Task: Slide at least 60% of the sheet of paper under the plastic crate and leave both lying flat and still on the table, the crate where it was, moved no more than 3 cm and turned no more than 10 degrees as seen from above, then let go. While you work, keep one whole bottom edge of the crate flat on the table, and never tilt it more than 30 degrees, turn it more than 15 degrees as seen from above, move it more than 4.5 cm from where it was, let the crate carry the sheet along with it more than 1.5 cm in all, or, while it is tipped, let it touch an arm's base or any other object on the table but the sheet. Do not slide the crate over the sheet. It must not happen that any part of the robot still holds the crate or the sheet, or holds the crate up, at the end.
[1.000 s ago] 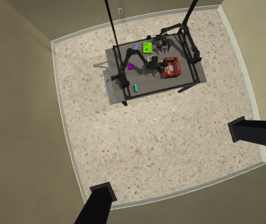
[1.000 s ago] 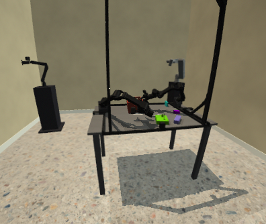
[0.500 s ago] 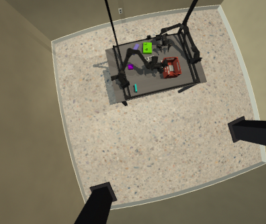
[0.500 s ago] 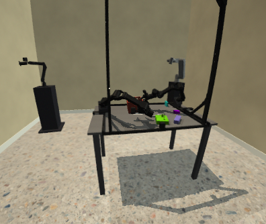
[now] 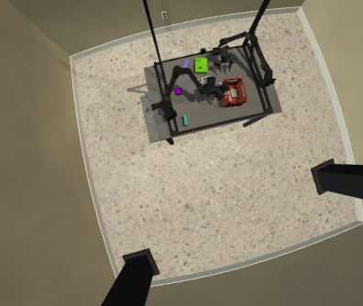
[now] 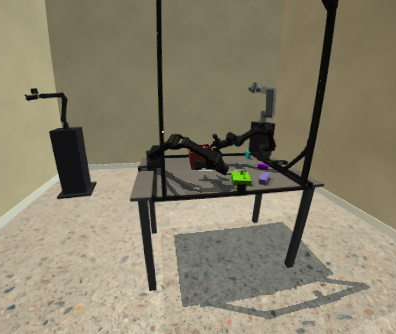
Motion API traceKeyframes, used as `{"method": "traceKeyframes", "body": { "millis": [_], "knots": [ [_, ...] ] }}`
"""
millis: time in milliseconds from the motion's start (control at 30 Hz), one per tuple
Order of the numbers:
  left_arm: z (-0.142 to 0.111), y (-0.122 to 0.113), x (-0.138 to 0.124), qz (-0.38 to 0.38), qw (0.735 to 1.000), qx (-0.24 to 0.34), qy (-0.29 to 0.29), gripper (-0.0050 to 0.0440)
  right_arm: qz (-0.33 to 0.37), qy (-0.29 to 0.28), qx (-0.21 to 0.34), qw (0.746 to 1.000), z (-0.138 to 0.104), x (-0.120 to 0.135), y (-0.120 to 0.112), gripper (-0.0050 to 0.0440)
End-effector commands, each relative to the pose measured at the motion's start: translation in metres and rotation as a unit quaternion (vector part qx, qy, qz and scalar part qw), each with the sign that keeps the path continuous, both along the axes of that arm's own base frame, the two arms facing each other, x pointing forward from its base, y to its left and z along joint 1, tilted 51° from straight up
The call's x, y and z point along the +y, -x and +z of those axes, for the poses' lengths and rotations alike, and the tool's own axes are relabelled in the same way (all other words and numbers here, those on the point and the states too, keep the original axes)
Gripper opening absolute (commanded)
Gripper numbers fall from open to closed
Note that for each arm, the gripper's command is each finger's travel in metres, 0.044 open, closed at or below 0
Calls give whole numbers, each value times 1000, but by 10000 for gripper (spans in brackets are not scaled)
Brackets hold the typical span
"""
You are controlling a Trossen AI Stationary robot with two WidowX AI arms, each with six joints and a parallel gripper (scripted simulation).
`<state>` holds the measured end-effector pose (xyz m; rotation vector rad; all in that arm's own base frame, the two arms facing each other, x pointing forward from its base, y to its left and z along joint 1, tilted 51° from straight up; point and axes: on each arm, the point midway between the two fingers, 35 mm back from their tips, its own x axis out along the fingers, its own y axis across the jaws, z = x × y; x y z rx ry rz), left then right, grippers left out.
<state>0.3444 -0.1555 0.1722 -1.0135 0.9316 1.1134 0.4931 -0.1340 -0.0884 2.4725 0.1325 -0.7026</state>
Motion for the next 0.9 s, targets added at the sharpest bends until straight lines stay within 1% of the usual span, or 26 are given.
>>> {"method": "traceKeyframes", "body": {
  "millis": [0,333,500,633,700,733,867],
  "knots": [
    [0,0,0,2,1000,-1,-3,400,-34,22,-34,999,27,-32,-8,0],
    [0,0,0,2,1000,-1,-3,400,-31,19,-31,999,25,-30,-9,0],
    [0,0,0,2,1000,-1,-3,400,-36,23,-35,998,11,-11,-8,0],
    [0,0,0,2,1000,-1,-3,400,-50,33,-46,997,-2,9,-3,0],
    [0,0,0,2,1000,-1,-3,400,-50,33,-46,997,-2,9,-3,0],
    [0,0,0,2,1000,-1,-3,400,-32,24,-29,999,-6,15,-1,24],
    [0,0,0,2,1000,-1,-3,400,-32,24,-29,999,-6,15,-1,120]
  ]
}}
